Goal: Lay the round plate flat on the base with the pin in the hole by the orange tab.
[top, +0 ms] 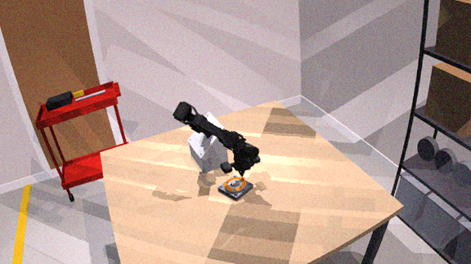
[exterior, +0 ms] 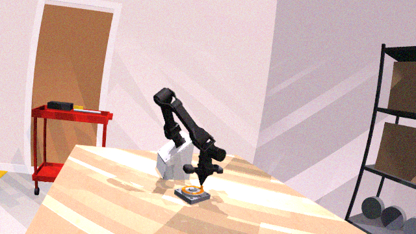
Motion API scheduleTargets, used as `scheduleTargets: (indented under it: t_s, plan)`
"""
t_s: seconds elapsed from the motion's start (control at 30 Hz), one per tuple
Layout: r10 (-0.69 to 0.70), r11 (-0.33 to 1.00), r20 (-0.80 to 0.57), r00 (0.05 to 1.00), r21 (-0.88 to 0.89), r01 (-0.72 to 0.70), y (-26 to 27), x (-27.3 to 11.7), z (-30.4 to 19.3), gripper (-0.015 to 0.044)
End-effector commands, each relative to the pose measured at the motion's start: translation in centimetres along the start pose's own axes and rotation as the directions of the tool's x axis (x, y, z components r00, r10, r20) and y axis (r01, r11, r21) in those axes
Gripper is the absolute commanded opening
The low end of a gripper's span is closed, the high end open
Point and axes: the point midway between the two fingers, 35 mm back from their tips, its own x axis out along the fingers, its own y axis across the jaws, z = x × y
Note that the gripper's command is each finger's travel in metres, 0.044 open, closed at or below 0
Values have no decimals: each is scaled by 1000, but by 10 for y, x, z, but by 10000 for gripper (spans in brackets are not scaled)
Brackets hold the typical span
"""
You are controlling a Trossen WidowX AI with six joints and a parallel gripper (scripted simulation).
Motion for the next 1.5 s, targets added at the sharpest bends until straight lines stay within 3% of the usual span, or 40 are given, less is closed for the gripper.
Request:
scheduleTargets:
  t_s: [0.0, 1.47]
  plan:
    - [-7, 1000, -4, 1000, -10, 7, 0, 3, -1, 0]
    - [-7, 1000, -2, 1000, -8, 7, -7, 2, 55, 0]
